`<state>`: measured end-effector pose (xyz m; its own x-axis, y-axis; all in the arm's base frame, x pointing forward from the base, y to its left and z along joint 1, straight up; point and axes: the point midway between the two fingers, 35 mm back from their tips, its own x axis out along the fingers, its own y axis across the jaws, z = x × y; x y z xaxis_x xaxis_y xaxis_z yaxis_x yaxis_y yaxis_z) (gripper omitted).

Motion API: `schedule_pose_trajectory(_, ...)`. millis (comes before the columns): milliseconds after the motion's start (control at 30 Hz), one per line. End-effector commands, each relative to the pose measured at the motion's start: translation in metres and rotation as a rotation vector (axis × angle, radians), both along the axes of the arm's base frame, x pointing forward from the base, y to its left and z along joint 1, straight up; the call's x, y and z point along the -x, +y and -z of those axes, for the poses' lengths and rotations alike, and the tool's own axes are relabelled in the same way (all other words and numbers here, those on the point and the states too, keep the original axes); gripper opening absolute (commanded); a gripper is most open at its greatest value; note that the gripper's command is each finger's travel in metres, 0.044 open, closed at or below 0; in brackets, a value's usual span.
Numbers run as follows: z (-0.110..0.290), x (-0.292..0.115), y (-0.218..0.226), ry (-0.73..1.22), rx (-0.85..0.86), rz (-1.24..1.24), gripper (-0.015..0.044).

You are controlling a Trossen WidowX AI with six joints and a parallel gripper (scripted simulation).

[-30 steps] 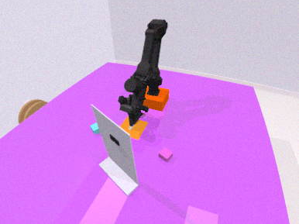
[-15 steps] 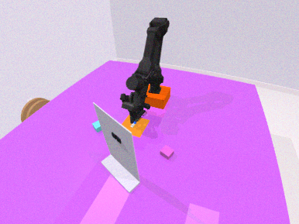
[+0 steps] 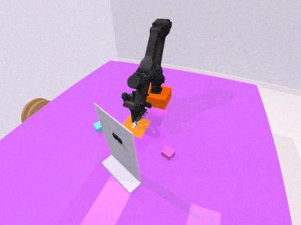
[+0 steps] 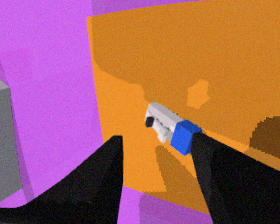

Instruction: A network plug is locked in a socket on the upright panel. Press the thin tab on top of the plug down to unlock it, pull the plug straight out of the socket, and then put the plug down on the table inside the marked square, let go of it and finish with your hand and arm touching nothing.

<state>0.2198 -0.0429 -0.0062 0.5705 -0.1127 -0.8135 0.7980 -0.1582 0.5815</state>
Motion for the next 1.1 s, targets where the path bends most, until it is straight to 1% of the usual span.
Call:
schedule_pose_trajectory(0,-0.005,-0.001,0.0,-0.01,0.002,-0.001,0.0156)
schedule_pose_trajectory(1067,-0.017,0.01,0.001,-0.007,0.002,0.001,0.0156)
